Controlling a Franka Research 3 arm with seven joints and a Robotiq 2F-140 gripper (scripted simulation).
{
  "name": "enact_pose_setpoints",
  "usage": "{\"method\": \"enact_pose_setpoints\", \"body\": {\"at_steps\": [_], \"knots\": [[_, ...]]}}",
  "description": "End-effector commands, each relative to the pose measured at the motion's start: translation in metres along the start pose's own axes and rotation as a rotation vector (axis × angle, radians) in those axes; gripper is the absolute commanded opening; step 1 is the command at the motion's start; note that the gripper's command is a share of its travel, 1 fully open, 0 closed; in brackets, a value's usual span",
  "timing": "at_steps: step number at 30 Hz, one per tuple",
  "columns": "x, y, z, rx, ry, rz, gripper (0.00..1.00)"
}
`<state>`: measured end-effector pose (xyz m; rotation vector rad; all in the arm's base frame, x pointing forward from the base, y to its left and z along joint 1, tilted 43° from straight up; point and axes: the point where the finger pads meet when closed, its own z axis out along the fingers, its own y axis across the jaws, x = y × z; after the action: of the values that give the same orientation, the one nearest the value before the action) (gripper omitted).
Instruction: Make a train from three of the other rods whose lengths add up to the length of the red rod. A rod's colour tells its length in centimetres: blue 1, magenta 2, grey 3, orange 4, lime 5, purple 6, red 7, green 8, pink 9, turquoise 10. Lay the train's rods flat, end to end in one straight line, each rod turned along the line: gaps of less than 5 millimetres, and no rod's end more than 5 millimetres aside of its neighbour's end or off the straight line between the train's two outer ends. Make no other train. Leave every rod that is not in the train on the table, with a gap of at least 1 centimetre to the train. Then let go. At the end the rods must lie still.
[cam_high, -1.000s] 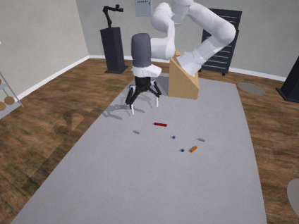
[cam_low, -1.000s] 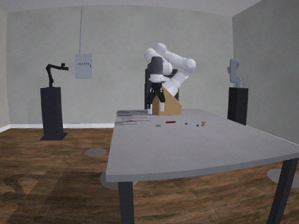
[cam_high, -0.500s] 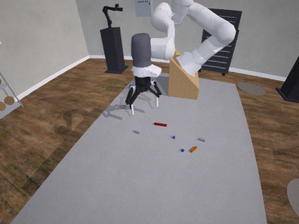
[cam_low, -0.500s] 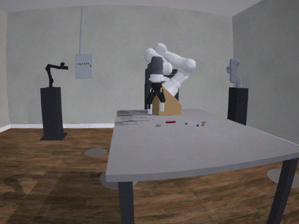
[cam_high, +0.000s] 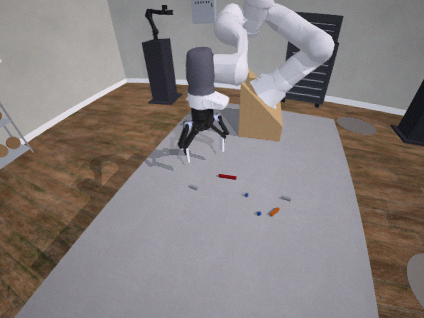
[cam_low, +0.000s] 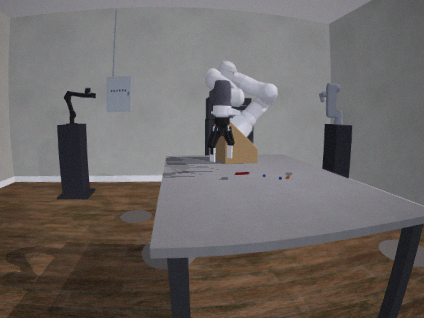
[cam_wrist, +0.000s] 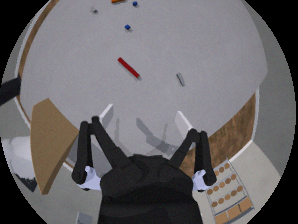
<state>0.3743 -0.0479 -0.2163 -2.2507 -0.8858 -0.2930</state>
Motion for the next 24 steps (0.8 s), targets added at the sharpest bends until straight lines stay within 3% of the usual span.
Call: {"method": "enact_pose_setpoints", "body": {"at_steps": [1, 7, 12, 24], "knots": [[0.000, -0.001, 0.001, 0.003, 0.002, -0.003, 1.00], [0.001, 0.000, 0.001, 0.003, 0.002, 0.004, 1.00], [0.026, 0.002, -0.008, 0.000, -0.002, 0.190, 1.00], [0.048, 0.004, -0.014, -0.003, -0.005, 0.344, 1.00]]}}
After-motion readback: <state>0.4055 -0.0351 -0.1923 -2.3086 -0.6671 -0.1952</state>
